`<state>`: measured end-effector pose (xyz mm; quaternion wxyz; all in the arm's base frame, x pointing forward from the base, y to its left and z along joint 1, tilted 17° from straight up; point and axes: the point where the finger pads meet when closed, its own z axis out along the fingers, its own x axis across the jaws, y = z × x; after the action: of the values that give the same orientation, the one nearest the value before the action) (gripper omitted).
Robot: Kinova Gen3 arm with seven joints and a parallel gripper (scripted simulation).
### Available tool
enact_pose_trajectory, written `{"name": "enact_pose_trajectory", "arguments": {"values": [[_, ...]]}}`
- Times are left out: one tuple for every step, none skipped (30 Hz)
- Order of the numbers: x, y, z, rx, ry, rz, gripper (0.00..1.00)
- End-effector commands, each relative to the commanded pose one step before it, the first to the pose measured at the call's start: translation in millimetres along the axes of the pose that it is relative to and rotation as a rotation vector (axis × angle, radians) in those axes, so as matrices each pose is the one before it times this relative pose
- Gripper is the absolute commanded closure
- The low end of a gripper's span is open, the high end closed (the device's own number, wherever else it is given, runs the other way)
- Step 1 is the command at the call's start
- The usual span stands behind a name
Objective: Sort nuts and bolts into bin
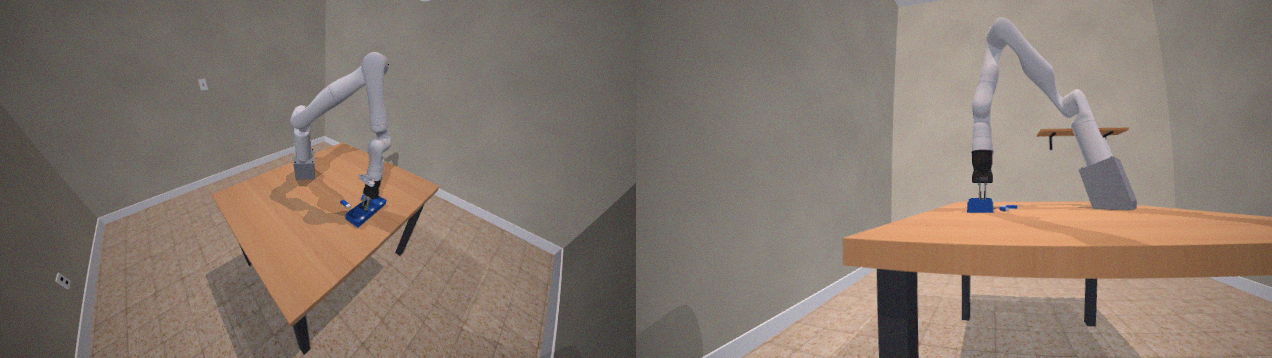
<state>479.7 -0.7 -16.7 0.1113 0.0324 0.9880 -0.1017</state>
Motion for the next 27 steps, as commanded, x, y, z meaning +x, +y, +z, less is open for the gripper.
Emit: {"name": "enact_pose_trajectory", "arguments": {"values": [[-0.60, 0.38, -0.54, -0.00076, -0.00138, -0.00014, 0.36], [-0.01, -0.05, -0.05, -0.00006, -0.00006, 0.00016, 0.36], [-0.01, 0.01, 0.00, -0.00001, -0.00001, -0.00002, 0.36], [0.00, 0.00, 0.00, -0.00001, -0.00001, 0.00000, 0.36], [-0.01, 0.00, 0.00, -0.00001, -0.00001, 0.00000, 0.36], [-0.01, 0.00, 0.00, -0.00001, -0.00001, 0.00000, 0.36], [-0.01, 0.00, 0.00, -0.00001, -0.00001, 0.00000, 0.36], [0.00, 0.00, 0.00, 0.00000, -0.00001, 0.00000, 0.36], [0.00, 0.00, 0.00, 0.00000, 0.00000, 0.00000, 0.36], [0.00, 0.00, 0.00, 0.00000, 0.00000, 0.00000, 0.36], [0.00, 0.00, 0.00, 0.00000, 0.00000, 0.00000, 0.36], [0.00, 0.00, 0.00, 0.00000, 0.00000, 0.00000, 0.36], [0.00, 0.00, 0.00, 0.00000, 0.00000, 0.00000, 0.36], [0.00, 0.00, 0.00, 0.00000, 0.00000, 0.00000, 0.36], [0.00, 0.00, 0.00, 0.00000, 0.00000, 0.00000, 0.36], [0.00, 0.00, 0.00, 0.00000, 0.00000, 0.00000, 0.36], [0.00, 0.00, 0.00, 0.00000, 0.00000, 0.00000, 0.36], [0.00, 0.00, 0.00, 0.00000, -0.00001, 0.00000, 0.36], [0.07, 0.03, -4.92, 0.00008, 0.00016, -0.00015, 0.36], [0.01, 0.00, -4.99, -0.00001, 0.00000, 0.00000, 0.36], [0.00, 0.00, -4.99, -0.00001, 0.00000, 0.00000, 0.36], [0.00, 0.00, -4.99, -0.00001, 0.00000, 0.00000, 0.36], [0.00, 0.00, -4.99, -0.00001, 0.00001, 0.00000, 0.36], [-0.01, 0.01, -2.15, 0.00000, 0.00001, 0.00000, 0.36], [-0.01, 0.01, -0.01, 0.00001, 0.00000, 0.00000, 0.36], [-0.01, 0.01, -0.01, 0.00000, 0.00000, 0.00000, 0.36], [0.00, 0.00, 0.00, 0.00000, 0.00000, 0.00000, 0.36]]}}
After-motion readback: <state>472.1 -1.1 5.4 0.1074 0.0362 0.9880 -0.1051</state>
